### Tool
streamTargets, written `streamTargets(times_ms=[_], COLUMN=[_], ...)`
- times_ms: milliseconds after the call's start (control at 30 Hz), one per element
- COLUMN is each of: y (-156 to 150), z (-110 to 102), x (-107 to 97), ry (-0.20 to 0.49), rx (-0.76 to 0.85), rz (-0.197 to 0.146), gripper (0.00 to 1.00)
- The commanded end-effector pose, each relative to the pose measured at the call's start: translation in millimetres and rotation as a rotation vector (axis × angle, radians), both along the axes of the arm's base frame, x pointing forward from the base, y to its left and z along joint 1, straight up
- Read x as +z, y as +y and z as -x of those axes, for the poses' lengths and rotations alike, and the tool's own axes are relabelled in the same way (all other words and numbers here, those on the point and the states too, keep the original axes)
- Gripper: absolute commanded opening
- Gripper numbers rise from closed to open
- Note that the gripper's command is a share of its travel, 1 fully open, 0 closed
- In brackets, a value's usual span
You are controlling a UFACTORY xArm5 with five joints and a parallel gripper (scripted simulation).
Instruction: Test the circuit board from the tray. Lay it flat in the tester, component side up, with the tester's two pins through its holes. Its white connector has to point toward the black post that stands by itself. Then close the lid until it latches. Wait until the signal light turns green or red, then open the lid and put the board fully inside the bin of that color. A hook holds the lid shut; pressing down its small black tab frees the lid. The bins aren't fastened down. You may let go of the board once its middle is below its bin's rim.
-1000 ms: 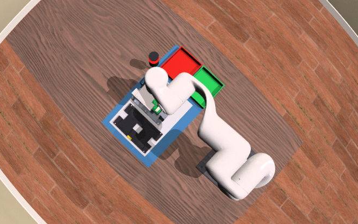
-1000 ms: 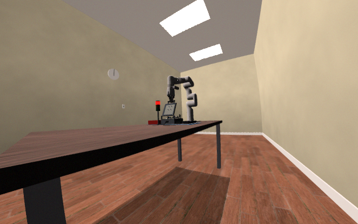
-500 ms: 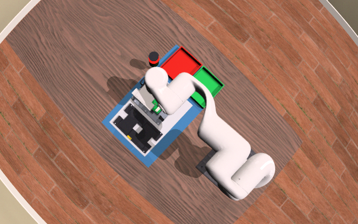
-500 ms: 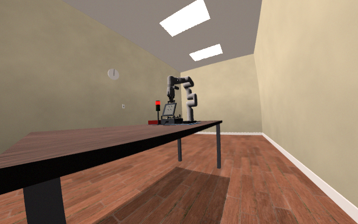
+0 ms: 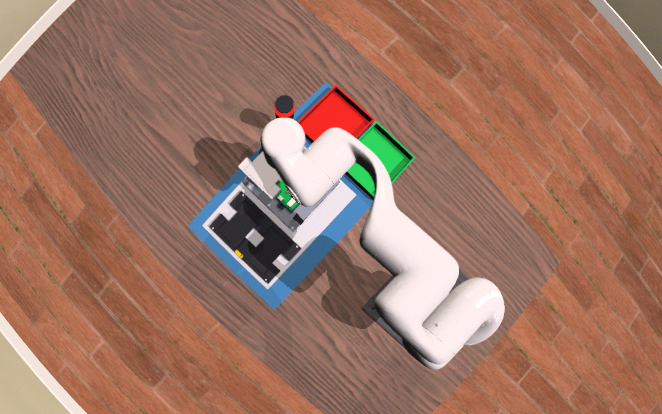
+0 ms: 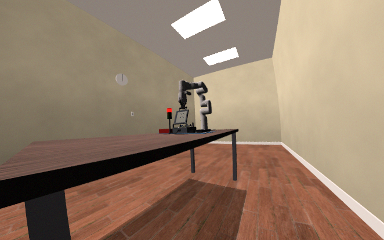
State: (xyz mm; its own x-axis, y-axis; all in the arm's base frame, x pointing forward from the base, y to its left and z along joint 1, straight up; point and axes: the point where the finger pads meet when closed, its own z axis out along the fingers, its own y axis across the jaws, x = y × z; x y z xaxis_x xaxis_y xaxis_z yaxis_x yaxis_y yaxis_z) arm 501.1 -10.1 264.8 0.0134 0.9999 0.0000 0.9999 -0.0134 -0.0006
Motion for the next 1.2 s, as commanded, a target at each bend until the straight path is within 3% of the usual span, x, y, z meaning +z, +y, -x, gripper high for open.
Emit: streamTargets(times_ms=[0,400,867,900,1167], y=[-0.2,-0.6,-0.7,-0.7,-0.7], z=[-11.4,-44.9,-48.6,-48.6,-48.6], x=[6.1,14.9,15.5,15.5,15.5], ry=[-0.004,-0.004,-0.004,-0.004,-0.004], rx=[0.0,0.0,0.0,0.0,0.0], rz=[0.0,0.0,0.0,0.0,0.0], gripper=[0.0,0.0,0.0,0.28,0.28])
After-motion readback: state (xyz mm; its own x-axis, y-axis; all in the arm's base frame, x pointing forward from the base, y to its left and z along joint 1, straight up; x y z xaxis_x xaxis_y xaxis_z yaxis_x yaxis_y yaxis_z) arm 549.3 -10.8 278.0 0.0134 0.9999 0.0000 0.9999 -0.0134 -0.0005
